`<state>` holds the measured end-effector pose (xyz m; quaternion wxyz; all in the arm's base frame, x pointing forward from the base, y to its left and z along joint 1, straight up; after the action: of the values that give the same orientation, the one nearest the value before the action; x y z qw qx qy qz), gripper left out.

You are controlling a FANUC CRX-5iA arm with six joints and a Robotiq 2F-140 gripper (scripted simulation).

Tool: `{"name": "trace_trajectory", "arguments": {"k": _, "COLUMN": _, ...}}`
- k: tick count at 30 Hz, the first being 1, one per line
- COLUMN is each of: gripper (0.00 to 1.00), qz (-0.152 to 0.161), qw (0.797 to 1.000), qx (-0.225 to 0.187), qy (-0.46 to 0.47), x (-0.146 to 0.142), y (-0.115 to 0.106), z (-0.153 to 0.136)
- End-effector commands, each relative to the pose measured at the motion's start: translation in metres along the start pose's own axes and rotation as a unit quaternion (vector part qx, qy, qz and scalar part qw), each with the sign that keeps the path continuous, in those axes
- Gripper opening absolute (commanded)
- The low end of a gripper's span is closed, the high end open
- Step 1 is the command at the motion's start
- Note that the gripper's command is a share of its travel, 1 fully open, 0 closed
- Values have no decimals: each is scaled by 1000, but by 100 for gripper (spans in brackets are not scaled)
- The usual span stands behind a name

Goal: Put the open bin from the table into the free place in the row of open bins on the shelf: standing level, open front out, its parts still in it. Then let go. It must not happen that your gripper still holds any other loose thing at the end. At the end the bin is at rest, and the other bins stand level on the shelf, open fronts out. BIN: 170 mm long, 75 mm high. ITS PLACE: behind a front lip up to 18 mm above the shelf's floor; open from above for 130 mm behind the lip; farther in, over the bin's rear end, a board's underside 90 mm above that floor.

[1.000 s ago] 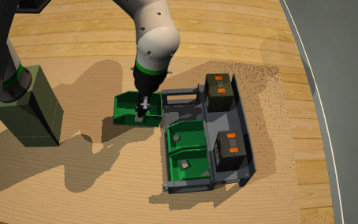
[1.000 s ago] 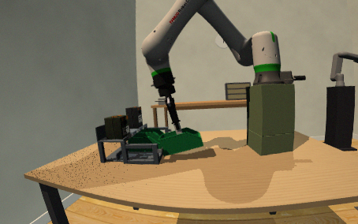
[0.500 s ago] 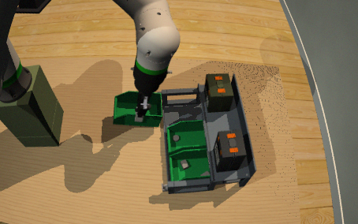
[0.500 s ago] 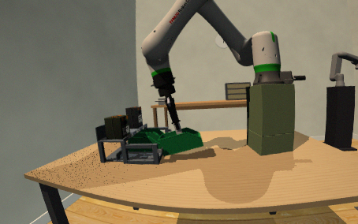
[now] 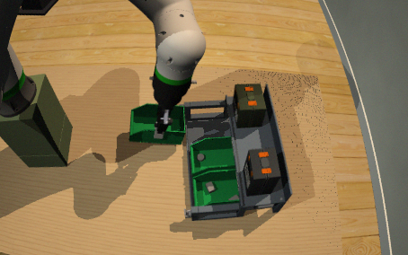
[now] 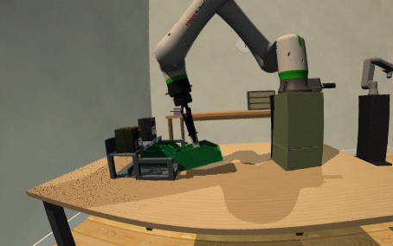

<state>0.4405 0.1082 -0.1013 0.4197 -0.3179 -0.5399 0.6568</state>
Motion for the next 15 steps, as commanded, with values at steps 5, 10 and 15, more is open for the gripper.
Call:
{"name": "trace_trajectory", "arguments": {"k": 5, "gripper": 0, "qz": 0, "qw": 1000, "qx": 0, "qy": 0, "x": 0, "y": -1, "z": -2}}
{"name": "trace_trajectory", "arguments": {"k": 10, "gripper": 0, "qz": 0, "qw": 1000, "qx": 0, "qy": 0, "x": -1, "y": -1, "z": -4}}
{"name": "trace_trajectory", "arguments": {"k": 15, "gripper": 0, "qz": 0, "qw": 1000, "qx": 0, "qy": 0, "x": -1, "y": -2, "z": -7}}
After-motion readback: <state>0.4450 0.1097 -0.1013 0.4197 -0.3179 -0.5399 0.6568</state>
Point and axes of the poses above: the point where the finger pads meet when closed, its own y axis out along the fingers, its own x axis across the jaws, z = x × y, the point moved 8 cm from there along -y, back along the fingers, and after that the axes turned 9 degrees about -y, right-handed, at the moved point
